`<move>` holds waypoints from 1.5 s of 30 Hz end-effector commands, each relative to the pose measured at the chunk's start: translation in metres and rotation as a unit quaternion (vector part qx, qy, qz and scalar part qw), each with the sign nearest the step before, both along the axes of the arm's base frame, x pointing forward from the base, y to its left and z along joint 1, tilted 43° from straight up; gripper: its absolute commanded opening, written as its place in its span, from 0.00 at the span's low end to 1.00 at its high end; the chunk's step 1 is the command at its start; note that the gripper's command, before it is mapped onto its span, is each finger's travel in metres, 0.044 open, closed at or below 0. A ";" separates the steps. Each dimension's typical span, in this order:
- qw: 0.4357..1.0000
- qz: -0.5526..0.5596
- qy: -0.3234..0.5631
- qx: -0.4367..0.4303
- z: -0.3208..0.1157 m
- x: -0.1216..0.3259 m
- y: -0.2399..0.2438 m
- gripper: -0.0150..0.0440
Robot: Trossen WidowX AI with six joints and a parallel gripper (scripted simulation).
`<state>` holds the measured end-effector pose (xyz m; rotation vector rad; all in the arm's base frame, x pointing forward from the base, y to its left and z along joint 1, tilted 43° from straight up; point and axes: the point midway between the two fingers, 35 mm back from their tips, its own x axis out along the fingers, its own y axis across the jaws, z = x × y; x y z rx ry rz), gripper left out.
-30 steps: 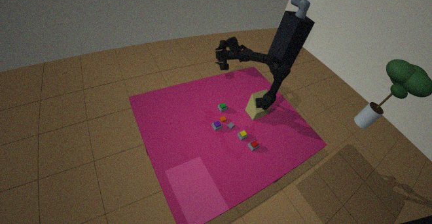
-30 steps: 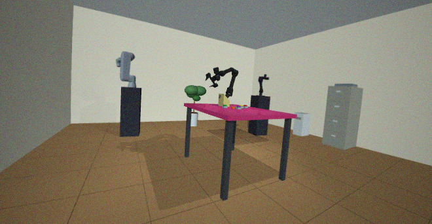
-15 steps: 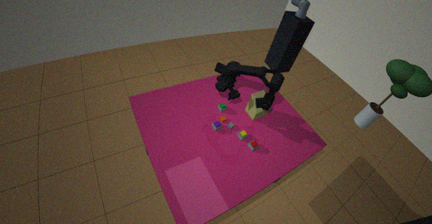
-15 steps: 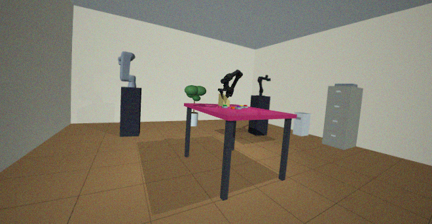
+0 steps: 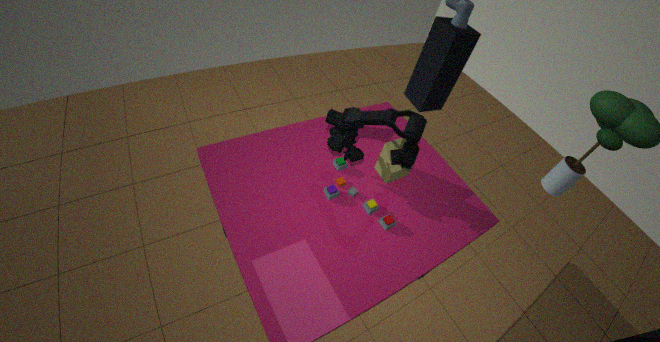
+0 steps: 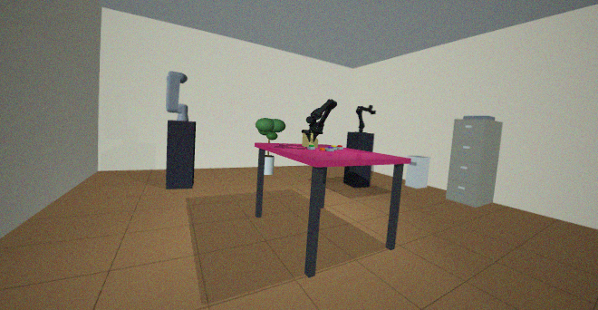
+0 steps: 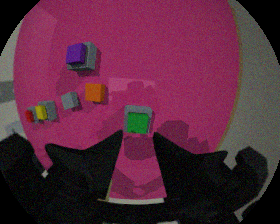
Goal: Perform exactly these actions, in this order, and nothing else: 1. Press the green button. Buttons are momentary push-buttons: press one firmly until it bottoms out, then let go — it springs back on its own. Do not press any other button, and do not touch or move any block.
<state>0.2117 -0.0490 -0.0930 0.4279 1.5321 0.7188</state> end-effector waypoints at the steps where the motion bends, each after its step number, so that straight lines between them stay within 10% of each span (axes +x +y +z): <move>1: 1.000 -0.003 -0.001 0.001 0.000 0.001 0.000 0.29; 45: 1.000 -0.003 -0.001 0.002 -0.026 -0.003 0.024 0.29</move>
